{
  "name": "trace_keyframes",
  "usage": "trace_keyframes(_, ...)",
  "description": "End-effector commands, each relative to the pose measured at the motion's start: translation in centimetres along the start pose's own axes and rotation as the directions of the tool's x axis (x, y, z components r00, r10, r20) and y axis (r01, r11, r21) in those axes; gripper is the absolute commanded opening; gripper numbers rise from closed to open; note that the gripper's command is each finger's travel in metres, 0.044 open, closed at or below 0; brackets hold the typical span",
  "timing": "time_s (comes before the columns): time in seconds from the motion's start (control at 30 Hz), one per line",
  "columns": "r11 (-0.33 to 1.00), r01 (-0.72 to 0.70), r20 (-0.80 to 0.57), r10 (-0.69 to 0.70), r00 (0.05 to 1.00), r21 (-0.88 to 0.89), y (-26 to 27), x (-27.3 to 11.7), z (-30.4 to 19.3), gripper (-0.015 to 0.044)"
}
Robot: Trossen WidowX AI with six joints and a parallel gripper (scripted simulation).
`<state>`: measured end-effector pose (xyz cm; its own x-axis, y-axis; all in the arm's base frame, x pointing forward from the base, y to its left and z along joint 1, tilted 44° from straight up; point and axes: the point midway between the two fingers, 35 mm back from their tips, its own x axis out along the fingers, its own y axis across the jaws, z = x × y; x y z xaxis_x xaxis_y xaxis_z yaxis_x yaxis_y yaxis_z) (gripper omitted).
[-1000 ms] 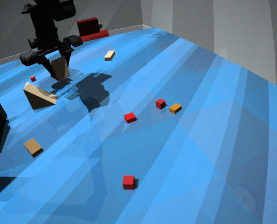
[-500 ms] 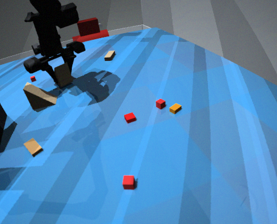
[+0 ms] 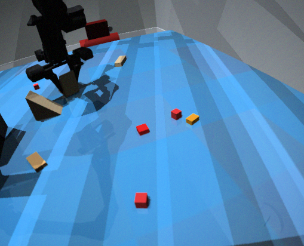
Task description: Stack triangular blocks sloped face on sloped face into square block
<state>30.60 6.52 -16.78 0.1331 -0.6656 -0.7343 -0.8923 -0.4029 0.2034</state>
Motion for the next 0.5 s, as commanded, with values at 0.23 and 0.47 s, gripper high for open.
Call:
trace_keyframes(0.23, 1.000, 0.000, 0.000, 0.000, 1.000, 0.000, -0.01, -0.01, 0.00, 0.0263)
trace_keyframes(0.47, 1.000, 0.000, 0.000, 0.000, 1.000, 0.000, -0.01, -0.01, 0.00, 0.0440)
